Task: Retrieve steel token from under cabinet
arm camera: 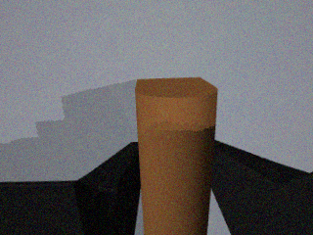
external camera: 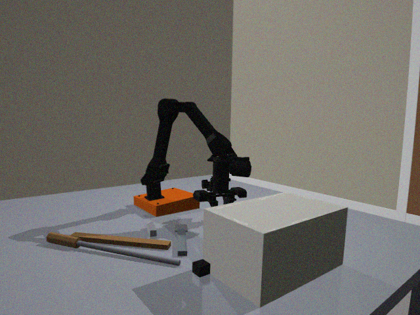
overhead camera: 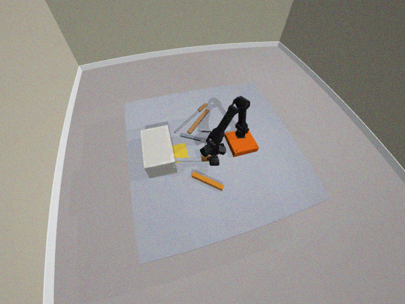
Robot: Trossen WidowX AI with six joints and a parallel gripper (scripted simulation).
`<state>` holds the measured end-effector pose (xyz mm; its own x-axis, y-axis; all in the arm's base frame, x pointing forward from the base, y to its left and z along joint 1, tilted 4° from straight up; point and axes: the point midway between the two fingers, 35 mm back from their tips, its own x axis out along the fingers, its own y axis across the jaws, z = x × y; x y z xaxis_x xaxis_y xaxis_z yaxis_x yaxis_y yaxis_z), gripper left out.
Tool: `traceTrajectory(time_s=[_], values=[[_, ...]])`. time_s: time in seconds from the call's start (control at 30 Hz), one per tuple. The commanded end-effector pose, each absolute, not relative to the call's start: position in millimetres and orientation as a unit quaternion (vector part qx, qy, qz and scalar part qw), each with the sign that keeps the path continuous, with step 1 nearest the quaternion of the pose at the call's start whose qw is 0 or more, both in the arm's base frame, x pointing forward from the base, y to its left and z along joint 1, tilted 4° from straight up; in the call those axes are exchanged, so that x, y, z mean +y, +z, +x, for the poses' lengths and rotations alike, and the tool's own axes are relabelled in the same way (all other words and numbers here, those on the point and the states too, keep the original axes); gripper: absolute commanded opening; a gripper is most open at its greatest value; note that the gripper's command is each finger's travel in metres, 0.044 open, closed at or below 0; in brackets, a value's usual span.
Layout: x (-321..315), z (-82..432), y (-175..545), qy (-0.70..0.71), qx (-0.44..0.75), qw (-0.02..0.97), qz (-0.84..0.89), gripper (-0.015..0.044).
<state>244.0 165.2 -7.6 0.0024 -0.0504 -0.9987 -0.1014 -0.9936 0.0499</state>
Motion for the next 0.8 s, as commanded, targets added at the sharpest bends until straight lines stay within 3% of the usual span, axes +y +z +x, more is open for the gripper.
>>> traceTrajectory(time_s=[0.0,0.77], values=[[166.1,234.9,-8.5,0.705,0.054,0.018,-0.707,0.0000],[170.7,216.8,-7.6,0.705,0.056,0.021,-0.707,0.0000]])
